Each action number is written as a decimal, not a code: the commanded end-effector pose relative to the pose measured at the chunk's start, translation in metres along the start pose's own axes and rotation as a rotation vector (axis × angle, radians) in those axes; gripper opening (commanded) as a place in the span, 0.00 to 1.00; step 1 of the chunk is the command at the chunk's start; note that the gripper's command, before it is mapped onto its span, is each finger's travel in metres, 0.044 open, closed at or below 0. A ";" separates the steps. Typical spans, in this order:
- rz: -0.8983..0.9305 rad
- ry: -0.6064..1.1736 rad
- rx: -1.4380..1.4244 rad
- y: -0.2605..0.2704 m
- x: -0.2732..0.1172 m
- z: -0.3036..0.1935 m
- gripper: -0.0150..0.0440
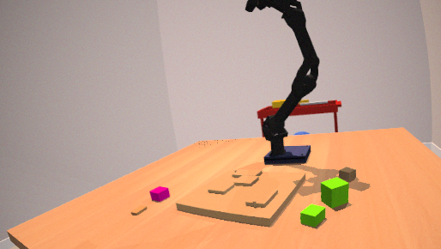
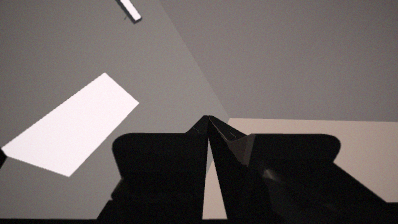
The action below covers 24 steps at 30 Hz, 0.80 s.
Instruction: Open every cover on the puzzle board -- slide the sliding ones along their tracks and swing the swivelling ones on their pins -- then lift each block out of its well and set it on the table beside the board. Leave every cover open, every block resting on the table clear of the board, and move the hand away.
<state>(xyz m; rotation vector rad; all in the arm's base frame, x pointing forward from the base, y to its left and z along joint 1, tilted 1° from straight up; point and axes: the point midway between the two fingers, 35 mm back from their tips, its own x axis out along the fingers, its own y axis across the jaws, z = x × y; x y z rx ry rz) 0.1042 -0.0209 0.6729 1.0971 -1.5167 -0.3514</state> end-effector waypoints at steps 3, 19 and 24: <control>-0.021 -0.019 0.003 0.000 0.009 0.023 0.25; -0.150 -0.057 -0.020 -0.023 0.038 0.087 0.25; -0.203 -0.063 -0.029 -0.036 0.047 0.105 0.25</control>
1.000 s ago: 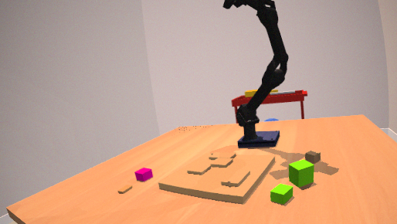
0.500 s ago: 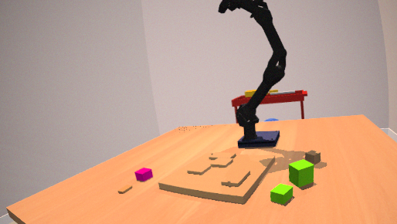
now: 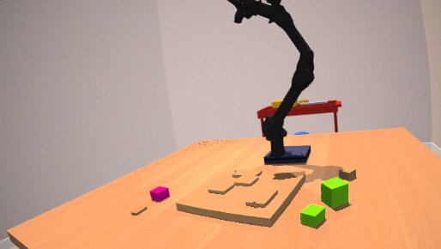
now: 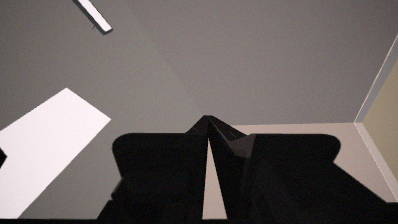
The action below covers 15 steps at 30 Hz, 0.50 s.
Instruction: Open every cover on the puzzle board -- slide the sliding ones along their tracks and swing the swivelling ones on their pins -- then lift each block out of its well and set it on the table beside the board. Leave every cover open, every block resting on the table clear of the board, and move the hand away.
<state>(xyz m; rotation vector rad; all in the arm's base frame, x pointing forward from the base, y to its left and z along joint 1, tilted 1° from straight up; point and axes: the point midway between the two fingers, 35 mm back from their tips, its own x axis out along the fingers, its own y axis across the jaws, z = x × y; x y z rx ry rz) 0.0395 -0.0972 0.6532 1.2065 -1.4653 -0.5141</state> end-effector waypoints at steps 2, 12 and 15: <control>-0.058 -0.013 -0.011 -0.014 0.014 0.020 0.25; -0.164 -0.005 -0.056 -0.043 0.037 0.044 0.25; -0.197 0.000 -0.069 -0.053 0.044 0.050 0.25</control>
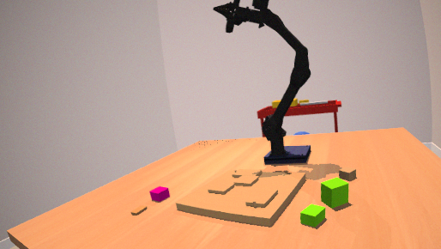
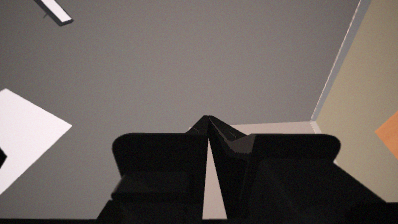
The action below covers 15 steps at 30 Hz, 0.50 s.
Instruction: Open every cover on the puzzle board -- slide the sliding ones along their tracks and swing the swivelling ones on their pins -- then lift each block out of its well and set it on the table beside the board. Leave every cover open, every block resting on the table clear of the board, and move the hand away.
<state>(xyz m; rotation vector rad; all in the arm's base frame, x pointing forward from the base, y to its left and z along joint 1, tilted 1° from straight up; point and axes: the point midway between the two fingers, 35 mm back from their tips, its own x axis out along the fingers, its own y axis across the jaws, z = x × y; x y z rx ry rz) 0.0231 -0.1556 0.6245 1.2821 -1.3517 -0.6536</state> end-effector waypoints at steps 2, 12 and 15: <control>-0.064 0.000 -0.021 -0.019 0.016 0.012 0.25; -0.185 0.030 -0.082 -0.056 0.043 0.025 0.25; -0.223 0.042 -0.105 -0.068 0.051 0.027 0.25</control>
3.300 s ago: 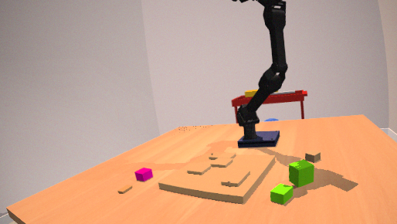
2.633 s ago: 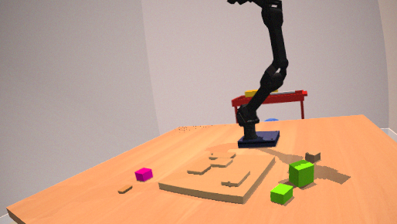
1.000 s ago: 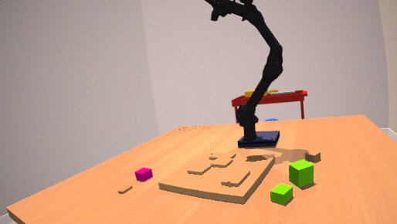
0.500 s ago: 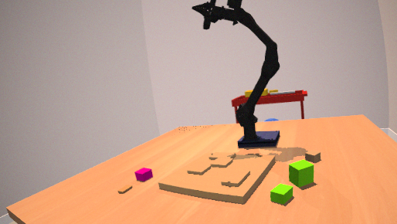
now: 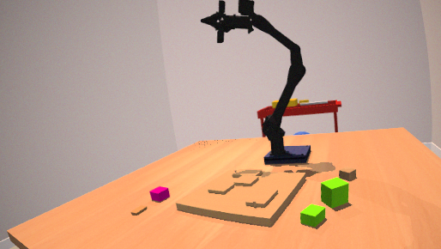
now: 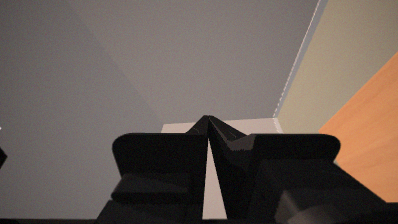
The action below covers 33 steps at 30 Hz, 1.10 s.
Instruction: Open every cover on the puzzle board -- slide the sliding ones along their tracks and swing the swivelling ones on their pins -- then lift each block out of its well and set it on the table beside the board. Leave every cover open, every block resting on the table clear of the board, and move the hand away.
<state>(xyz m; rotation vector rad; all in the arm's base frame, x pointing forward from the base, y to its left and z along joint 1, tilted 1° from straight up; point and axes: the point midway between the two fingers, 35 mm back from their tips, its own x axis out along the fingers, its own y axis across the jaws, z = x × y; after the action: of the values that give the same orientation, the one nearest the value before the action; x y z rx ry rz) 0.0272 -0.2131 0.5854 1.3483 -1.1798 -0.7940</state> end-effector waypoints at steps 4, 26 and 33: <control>-0.098 0.029 -0.040 -0.030 0.024 0.004 0.25; -0.331 0.182 -0.214 -0.113 0.075 -0.016 0.25; -0.396 0.246 -0.282 -0.140 0.085 -0.028 0.25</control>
<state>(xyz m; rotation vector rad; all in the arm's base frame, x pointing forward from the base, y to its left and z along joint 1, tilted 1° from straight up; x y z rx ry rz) 0.0956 -0.2961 0.4828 1.4103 -0.6527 -0.9799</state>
